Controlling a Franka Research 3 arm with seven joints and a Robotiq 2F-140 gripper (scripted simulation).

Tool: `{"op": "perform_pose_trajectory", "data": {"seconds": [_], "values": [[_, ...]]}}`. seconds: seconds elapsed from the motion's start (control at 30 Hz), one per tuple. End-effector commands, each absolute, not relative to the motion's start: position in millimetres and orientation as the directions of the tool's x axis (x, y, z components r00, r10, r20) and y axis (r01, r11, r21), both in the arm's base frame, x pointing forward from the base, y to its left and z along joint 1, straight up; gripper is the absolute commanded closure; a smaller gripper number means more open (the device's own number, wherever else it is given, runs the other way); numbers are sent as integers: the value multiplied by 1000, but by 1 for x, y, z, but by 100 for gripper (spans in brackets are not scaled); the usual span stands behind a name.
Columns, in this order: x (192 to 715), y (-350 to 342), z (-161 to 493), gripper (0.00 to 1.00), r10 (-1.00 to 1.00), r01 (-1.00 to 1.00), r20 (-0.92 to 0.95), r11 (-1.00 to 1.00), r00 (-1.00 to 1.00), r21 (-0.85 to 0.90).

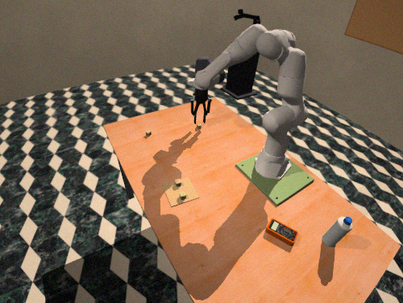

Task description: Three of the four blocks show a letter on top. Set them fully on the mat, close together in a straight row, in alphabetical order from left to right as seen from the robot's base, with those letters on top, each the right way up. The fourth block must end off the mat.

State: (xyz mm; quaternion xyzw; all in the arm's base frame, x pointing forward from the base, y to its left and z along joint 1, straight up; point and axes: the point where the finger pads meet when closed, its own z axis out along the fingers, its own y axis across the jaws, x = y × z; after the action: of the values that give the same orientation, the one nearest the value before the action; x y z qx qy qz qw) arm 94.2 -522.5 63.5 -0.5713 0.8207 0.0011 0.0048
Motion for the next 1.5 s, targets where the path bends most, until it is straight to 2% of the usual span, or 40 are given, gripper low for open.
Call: {"op": "perform_pose_trajectory", "data": {"seconds": [0.0, 1.47], "values": [[94, -526, 61, 57, -936, -936, 1, 353, -353, -7], [94, -526, 55, 57, -936, -936, 1, 353, -353, -7]]}}
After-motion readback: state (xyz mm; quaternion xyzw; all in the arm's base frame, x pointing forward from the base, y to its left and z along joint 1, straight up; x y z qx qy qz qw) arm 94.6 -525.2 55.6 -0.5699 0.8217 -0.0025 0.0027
